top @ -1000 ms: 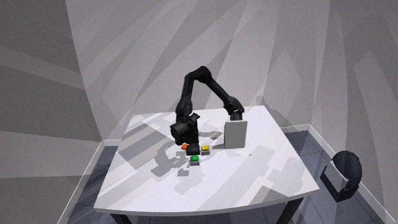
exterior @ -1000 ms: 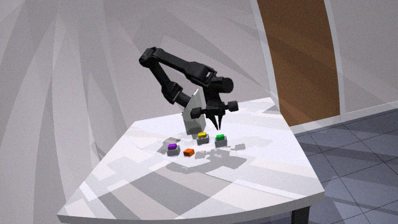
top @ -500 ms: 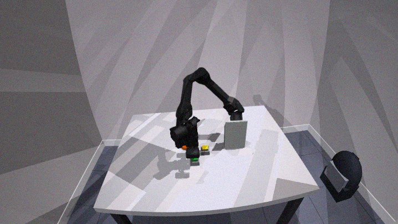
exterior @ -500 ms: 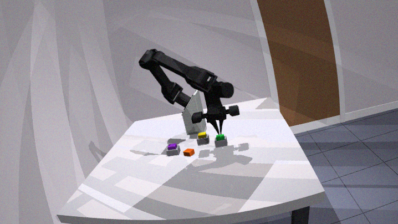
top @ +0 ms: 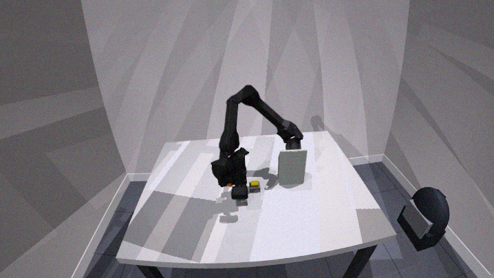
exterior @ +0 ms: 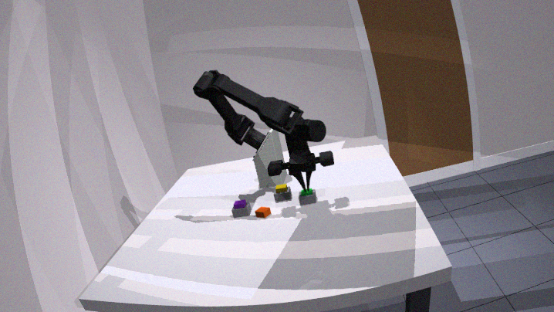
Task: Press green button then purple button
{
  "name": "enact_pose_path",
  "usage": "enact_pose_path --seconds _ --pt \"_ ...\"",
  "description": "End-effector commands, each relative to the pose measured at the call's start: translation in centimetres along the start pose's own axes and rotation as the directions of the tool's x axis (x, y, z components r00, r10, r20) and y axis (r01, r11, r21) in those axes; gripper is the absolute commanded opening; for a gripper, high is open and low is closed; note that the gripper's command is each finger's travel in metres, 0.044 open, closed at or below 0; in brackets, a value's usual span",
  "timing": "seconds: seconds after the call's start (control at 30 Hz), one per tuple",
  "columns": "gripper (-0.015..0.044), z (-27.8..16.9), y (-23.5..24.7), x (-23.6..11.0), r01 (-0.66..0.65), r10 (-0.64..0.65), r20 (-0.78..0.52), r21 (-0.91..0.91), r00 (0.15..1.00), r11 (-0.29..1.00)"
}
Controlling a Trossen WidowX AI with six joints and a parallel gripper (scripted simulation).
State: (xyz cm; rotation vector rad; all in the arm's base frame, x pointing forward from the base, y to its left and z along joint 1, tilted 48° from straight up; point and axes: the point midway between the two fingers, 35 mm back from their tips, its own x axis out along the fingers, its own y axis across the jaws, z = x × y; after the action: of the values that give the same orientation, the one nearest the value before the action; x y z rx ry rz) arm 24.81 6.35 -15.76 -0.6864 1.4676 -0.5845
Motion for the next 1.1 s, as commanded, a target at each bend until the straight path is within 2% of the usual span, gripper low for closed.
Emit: enact_pose_path --seconds 0.0,0.4,0.53,0.67,0.8,0.97,1.07 --pt "0.002 -0.2 -0.1 0.2 0.006 -0.006 -0.003 -0.009 1.0 1.0" --pt "0.002 -0.2 -0.1 0.2 0.006 -0.006 -0.003 -0.009 1.0 1.0" --pt "0.002 -0.1 -0.1 -2.9 0.004 -0.004 -0.003 -0.008 1.0 1.0" --pt "0.002 -0.1 0.0 -3.5 0.004 -0.004 -0.003 -0.009 1.0 1.0" --pt "0.002 -0.1 0.0 -9.0 0.001 -0.001 -0.004 -0.01 1.0 1.0" --pt "0.002 0.0 -0.2 -9.4 0.0 0.0 -0.004 -0.01 1.0 1.0" --pt "0.002 1.4 -4.0 -9.8 -0.009 0.009 -0.002 -0.014 1.0 1.0"
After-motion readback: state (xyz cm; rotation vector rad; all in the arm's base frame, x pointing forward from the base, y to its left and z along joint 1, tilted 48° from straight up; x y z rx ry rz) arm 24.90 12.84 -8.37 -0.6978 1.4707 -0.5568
